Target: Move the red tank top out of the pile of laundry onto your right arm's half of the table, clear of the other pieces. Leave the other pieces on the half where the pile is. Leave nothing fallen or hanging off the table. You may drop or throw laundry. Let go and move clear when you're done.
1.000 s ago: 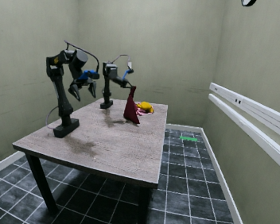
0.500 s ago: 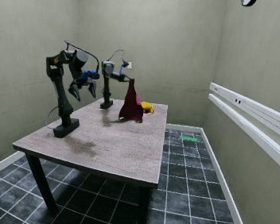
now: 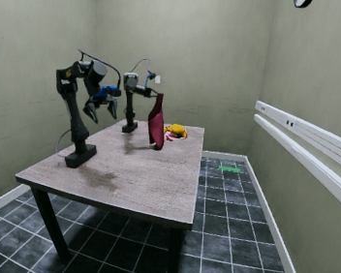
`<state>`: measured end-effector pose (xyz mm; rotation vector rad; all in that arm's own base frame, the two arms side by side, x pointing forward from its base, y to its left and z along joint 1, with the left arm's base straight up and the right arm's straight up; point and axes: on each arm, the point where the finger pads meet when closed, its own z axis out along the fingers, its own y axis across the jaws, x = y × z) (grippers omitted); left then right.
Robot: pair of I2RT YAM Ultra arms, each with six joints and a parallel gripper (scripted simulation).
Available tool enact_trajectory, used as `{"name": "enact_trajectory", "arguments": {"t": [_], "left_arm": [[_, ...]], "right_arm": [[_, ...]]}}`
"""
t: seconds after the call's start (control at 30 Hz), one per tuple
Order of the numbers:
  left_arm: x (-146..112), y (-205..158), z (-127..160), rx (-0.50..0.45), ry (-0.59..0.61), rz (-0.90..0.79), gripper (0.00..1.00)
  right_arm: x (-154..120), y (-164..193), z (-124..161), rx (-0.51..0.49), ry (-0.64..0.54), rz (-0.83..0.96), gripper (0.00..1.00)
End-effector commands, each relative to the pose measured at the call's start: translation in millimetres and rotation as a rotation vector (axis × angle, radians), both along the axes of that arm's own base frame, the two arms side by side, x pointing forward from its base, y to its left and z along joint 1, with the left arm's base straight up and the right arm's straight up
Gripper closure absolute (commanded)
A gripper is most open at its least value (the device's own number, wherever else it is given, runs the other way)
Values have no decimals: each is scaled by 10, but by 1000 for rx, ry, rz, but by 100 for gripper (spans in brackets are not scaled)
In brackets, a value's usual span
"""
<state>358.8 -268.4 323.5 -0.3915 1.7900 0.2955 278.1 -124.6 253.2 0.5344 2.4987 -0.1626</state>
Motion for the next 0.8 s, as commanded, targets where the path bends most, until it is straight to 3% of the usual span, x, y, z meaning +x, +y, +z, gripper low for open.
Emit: {"name": "enact_trajectory", "arguments": {"t": [0.0,0.03,0.07,0.1,0.2,0.27,0.37,0.47,0.6,0.67,0.7,0.77], "left_arm": [[-50,130,280,-54,39,-30,100],[-50,130,280,-54,39,-30,100],[-10,10,71,-19,107,-59,100],[-65,49,189,-56,139,-99,100],[-166,-122,110,-74,333,-287,100],[-208,-282,-114,-40,445,-372,100],[-289,-264,143,-94,459,-471,100],[-264,-375,-62,-63,535,-513,100],[-222,-384,-104,-58,534,-496,100],[-232,-329,19,-73,482,-461,100],[-298,-206,310,-122,410,-452,100],[-308,-225,339,-127,400,-457,100]], "right_arm": [[63,-17,297,-39,-91,9,8],[63,-17,297,-39,-91,9,8],[63,-17,297,-39,-91,9,8],[63,-17,297,-39,-91,9,8],[63,-17,297,-39,-91,9,8],[63,-17,297,-39,-91,9,8],[63,-17,297,-39,-91,9,8],[63,-17,297,-39,-91,9,8],[63,-17,297,-39,-91,9,8],[63,-17,297,-39,-91,9,8],[63,-17,297,-39,-91,9,8],[63,-17,297,-39,-91,9,8]]}}
